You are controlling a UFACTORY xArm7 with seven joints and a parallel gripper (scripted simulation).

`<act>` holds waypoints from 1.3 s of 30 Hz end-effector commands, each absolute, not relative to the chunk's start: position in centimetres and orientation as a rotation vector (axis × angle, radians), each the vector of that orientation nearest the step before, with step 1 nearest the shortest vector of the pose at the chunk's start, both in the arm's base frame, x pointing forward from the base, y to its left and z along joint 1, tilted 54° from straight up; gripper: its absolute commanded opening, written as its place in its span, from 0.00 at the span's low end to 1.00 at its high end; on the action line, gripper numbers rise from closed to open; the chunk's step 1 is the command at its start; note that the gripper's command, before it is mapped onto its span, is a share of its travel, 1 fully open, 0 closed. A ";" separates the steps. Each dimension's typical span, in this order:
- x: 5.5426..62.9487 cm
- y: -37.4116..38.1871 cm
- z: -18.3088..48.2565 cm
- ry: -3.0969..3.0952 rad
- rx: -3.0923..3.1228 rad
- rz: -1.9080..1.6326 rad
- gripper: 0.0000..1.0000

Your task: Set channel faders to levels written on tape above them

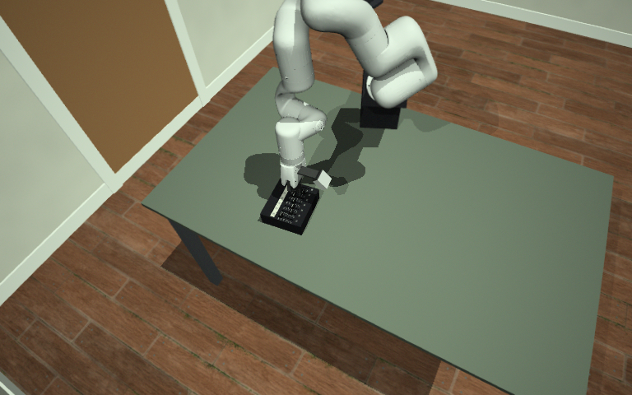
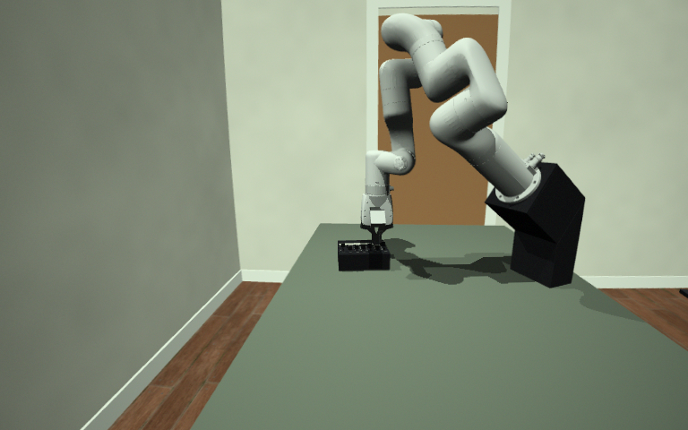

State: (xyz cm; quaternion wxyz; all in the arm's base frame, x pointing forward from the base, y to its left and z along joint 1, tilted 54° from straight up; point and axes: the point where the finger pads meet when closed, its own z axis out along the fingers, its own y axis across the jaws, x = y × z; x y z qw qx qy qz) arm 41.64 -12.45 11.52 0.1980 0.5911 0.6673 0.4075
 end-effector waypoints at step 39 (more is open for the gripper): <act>38.8 -14.3 13.8 1.865 1.655 1.139 0.00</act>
